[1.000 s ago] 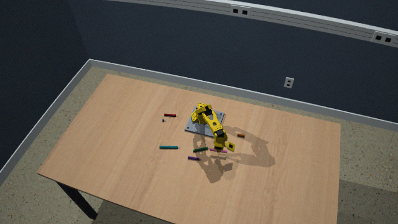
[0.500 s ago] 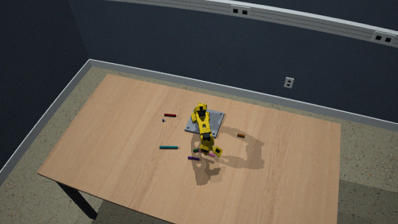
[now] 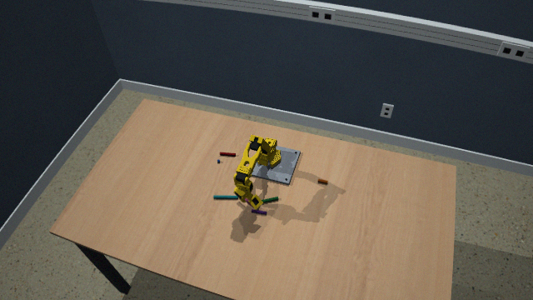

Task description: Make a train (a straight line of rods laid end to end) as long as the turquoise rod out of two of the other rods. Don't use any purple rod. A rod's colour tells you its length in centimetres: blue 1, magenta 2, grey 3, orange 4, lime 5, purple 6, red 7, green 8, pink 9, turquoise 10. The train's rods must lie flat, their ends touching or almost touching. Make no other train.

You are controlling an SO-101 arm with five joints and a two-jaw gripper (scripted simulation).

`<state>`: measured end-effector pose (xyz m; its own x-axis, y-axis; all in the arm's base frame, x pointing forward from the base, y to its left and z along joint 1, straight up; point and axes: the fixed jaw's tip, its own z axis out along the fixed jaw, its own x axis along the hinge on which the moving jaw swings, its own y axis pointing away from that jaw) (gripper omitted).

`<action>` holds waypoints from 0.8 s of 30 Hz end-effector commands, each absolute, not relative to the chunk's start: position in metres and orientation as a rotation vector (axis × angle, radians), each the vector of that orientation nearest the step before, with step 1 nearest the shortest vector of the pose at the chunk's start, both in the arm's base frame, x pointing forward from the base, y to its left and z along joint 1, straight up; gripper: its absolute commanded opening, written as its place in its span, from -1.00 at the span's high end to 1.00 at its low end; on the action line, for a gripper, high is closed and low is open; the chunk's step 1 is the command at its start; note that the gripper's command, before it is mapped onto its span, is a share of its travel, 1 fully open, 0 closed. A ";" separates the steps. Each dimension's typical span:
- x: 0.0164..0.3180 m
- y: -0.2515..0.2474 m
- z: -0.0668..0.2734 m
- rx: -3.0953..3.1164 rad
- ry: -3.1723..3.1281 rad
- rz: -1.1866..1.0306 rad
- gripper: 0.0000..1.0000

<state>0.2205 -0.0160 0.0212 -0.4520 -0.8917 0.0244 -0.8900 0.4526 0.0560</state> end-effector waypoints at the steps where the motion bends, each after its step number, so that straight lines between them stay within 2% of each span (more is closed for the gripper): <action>1: 0.218 -0.038 0.023 1.554 -2.690 -0.046 1.00; 13: 0.162 -0.130 0.021 1.065 -2.931 -0.058 1.00; 24: 0.120 -0.162 0.019 0.800 -3.021 -0.062 1.00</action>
<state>0.1326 -0.1539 0.0189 -0.8483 -0.5295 0.0088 -0.5285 0.8475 0.0486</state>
